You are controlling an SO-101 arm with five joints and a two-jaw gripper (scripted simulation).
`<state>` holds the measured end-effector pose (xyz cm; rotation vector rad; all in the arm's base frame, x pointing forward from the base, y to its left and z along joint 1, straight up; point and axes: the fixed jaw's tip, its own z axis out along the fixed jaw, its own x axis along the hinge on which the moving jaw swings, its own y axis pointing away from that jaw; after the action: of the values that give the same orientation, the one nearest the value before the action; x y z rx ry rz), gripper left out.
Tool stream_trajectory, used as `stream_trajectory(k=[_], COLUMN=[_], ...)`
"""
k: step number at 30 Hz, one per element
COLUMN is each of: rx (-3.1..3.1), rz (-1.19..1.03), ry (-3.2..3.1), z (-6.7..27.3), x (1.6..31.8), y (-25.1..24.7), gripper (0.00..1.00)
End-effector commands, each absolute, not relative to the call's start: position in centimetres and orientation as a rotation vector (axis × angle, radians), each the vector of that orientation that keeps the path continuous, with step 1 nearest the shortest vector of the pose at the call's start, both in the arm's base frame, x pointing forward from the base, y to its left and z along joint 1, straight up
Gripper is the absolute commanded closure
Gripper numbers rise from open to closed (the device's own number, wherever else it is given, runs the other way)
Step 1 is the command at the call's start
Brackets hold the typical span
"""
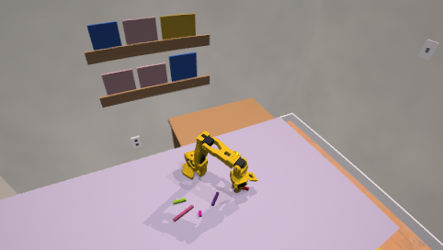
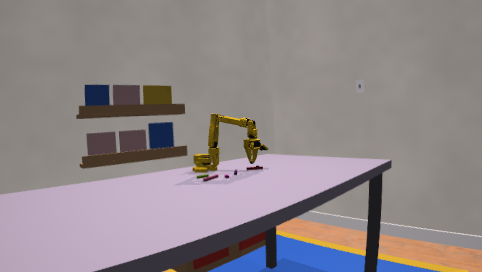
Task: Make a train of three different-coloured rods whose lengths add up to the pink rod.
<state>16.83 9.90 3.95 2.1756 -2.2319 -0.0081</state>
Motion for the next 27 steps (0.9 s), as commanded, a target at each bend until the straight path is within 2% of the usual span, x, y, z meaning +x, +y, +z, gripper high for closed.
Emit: stream_trajectory(k=[1, 27], rx=[2.395, 2.513], rz=[0.039, 0.044], ry=[-2.150, -2.009], z=[5.36, 4.87], x=[18.89, 19.83], y=[11.50, 12.30], gripper=[1.00, 1.00])
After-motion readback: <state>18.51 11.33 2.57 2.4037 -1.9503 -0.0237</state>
